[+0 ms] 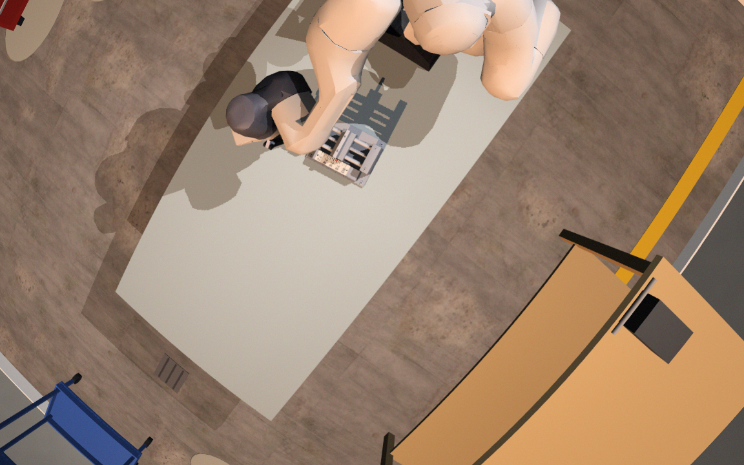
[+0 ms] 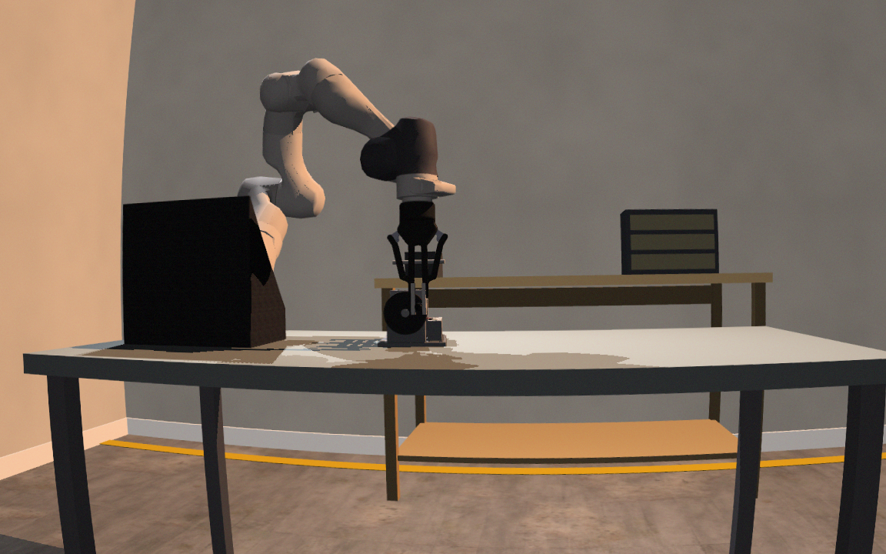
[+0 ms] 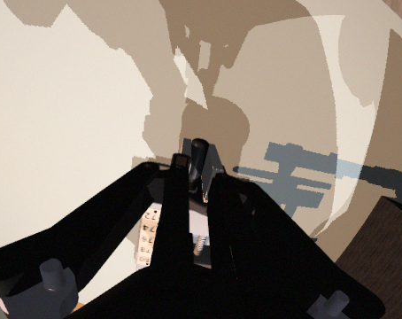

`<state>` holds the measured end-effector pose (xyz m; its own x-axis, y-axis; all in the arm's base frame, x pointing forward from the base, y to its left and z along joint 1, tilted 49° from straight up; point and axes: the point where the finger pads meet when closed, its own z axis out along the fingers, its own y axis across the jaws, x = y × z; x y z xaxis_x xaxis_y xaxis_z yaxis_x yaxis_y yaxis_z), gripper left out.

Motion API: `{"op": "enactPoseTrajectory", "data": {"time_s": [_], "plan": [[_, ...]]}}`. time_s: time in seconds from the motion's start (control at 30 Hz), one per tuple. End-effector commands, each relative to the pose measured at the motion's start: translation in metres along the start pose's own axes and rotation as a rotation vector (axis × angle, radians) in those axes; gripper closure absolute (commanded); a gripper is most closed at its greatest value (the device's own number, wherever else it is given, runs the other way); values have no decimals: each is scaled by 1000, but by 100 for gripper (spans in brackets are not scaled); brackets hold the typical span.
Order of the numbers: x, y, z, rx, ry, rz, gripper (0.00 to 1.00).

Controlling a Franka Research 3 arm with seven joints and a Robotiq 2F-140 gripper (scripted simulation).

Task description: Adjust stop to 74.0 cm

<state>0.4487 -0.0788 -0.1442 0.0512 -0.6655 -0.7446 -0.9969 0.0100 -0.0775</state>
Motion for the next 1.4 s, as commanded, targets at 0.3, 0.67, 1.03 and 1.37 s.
{"op": "enactPoseTrajectory", "data": {"time_s": [0.3, 0.67, 1.03, 1.37], "plan": [[0, 6, -7, -3, -2, -1, 96], [0, 9, -10, -3, -2, -1, 96], [0, 10, -11, -3, -2, -1, 96], [0, 11, -12, -3, -2, -1, 96]]}}
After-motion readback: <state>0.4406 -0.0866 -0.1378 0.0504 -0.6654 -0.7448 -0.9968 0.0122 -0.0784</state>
